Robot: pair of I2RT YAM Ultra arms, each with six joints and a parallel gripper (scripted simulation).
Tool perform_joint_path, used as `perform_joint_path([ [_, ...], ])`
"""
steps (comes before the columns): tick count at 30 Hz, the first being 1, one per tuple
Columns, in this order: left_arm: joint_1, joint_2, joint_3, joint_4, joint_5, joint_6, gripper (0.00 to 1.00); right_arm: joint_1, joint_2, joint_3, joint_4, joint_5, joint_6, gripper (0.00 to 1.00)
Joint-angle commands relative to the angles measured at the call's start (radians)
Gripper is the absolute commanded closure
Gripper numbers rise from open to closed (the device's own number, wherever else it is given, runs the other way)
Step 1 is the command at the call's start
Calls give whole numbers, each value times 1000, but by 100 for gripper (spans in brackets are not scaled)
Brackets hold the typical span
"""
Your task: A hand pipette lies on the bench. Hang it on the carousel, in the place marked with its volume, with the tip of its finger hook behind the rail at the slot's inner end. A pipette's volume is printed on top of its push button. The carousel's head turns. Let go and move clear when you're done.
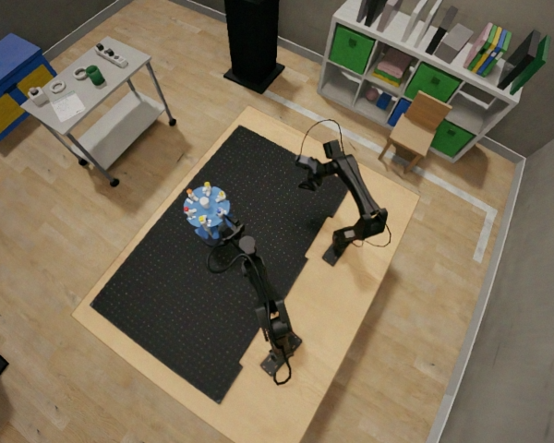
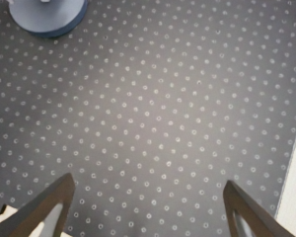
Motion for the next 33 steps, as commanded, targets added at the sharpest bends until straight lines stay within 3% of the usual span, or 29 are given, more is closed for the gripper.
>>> perform_joint_path([
  [1,21,-29,-21,3,69,6,50,-9,-4,15,13,-20,-5,0],
  [5,78,-53,-53,21,258,7,50,-9,-4,15,13,-20,-5,0],
  [8,84,-29,-10,11,274,7,50,-9,-4,15,13,-20,-5,0],
  [21,76,-30,-26,12,273,2,50,-9,-4,15,13,-20,-5,0],
  [22,73,-26,-12,4,281,6,88,-9,-4,15,13,-20,-5,0],
  [33,76,-30,-26,12,273,2,88,-9,-4,15,13,-20,-5,0],
])
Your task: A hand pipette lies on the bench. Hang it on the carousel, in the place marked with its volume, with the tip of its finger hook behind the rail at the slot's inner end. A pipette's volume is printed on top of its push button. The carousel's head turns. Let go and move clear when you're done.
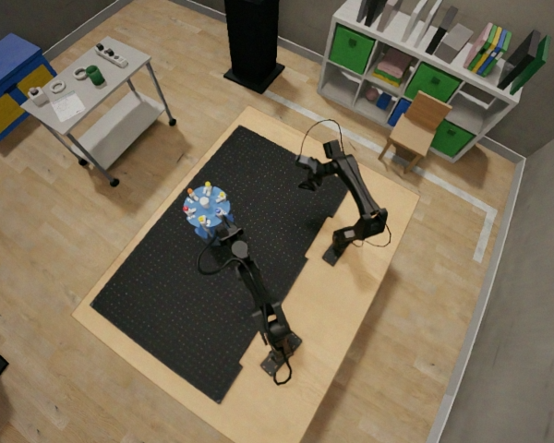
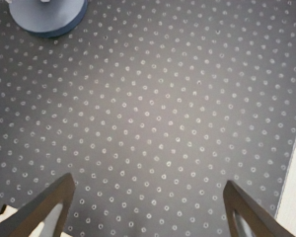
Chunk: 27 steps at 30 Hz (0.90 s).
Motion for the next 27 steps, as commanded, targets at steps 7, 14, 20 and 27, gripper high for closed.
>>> perform_joint_path([
  [7,1,-6,7,2,-2,2,88,-9,-4,15,13,-20,-5,0],
  [14,1,-6,7,2,-2,2,88,-9,-4,15,13,-20,-5,0],
  [20,3,-16,28,-13,-6,7,88,-9,-4,15,13,-20,-5,0],
  [27,2,-42,38,-38,-6,7,88,-9,-4,15,13,-20,-5,0],
])
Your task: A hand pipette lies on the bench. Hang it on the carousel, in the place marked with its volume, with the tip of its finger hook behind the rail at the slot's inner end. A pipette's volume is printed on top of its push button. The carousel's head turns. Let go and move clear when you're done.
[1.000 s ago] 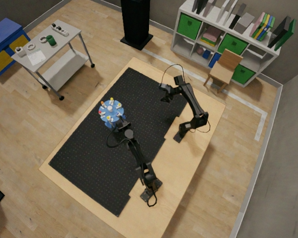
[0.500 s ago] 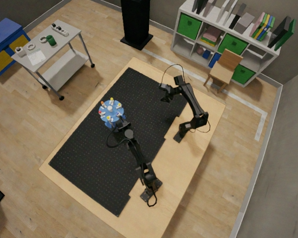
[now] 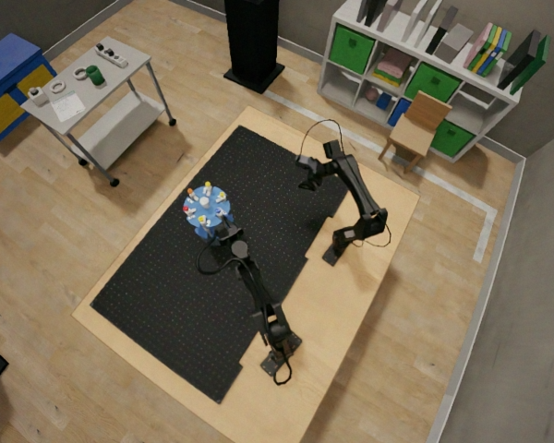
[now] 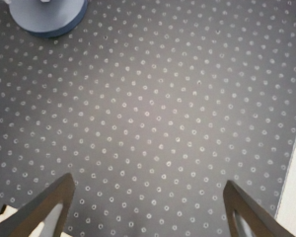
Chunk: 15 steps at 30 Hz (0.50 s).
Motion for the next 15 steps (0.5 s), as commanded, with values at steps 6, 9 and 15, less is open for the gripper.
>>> perform_joint_path([
  [6,2,-40,45,-33,-7,7,88,-9,-4,15,13,-20,-5,0],
  [9,2,-34,47,-35,-7,7,88,-9,-4,15,13,-20,-5,0],
  [15,2,-33,46,-26,-7,7,88,-9,-4,15,13,-20,-5,0],
])
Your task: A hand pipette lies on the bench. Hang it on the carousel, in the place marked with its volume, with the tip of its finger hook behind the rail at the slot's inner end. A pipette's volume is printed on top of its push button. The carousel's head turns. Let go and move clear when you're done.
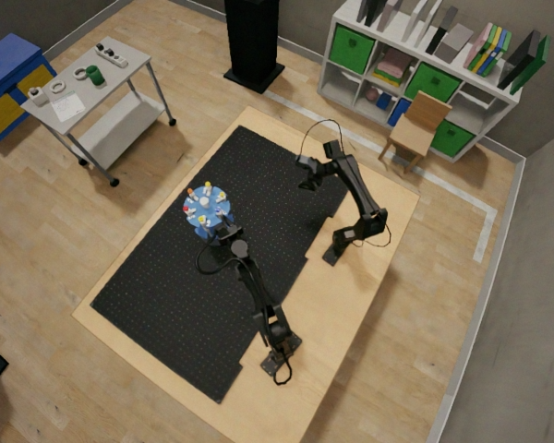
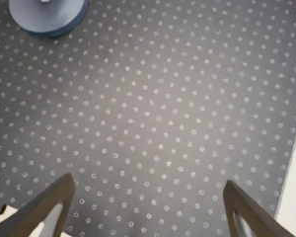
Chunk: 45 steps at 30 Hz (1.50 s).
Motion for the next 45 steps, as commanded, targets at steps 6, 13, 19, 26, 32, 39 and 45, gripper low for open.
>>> perform_joint_path([
  [6,2,-21,29,1,-7,7,88,-9,-4,15,13,-20,-5,0],
  [13,2,-21,29,1,-7,7,88,-9,-4,15,13,-20,-5,0],
  [19,2,-21,29,1,-7,7,88,-9,-4,15,13,-20,-5,0],
  [26,2,-21,29,1,-7,7,88,-9,-4,15,13,-20,-5,0],
  [32,2,-21,29,1,-7,7,88,-9,-4,15,13,-20,-5,0],
  [39,2,-30,31,-11,-7,7,88,-9,-4,15,13,-20,-5,0],
  [45,2,-36,34,-20,-7,7,88,-9,-4,15,13,-20,-5,0],
])
